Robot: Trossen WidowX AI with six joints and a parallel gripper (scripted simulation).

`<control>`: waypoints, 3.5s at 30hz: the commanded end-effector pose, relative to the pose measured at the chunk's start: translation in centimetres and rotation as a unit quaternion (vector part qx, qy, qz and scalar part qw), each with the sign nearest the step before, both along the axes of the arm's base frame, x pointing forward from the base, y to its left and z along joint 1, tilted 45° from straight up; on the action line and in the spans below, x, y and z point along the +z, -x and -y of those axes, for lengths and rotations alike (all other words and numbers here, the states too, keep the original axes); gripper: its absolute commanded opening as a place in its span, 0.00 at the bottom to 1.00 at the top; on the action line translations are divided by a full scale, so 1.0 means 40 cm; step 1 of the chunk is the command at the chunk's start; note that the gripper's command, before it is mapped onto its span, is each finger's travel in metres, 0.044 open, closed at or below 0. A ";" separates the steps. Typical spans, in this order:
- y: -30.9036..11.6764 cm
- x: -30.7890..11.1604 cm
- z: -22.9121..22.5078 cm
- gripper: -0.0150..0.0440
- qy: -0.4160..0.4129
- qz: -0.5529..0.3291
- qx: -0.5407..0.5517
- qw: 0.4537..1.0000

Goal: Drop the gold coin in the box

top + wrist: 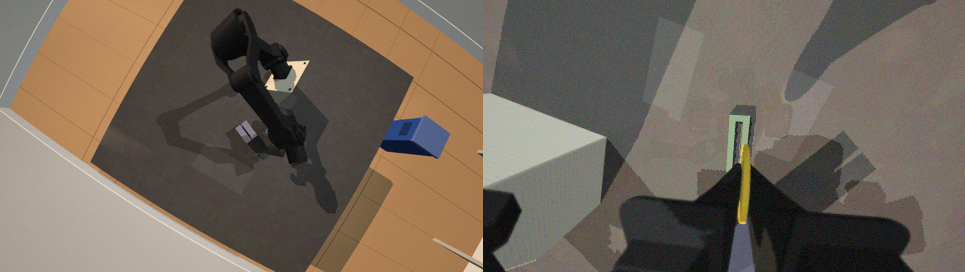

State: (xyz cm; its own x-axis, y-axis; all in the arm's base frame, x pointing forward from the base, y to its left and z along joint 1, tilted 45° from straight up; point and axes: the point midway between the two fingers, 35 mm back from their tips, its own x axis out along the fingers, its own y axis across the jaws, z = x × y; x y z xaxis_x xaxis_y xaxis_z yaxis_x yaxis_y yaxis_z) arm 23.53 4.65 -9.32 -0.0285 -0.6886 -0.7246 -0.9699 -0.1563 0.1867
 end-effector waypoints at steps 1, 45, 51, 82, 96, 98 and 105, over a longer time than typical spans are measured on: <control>-0.008 0.016 -0.020 0.25 -0.004 0.005 -0.003 1.000; -0.005 0.102 -0.093 0.25 0.017 0.238 -0.254 0.937; -0.018 0.114 -0.082 0.25 0.016 0.238 -0.254 0.937; -0.111 0.229 0.037 0.25 0.013 0.241 -0.255 0.936; -0.137 0.284 0.099 0.25 0.017 0.241 -0.254 0.937; -0.140 0.292 0.109 0.25 0.018 0.241 -0.254 0.937; -0.142 0.301 0.123 0.25 0.020 0.239 -0.255 0.937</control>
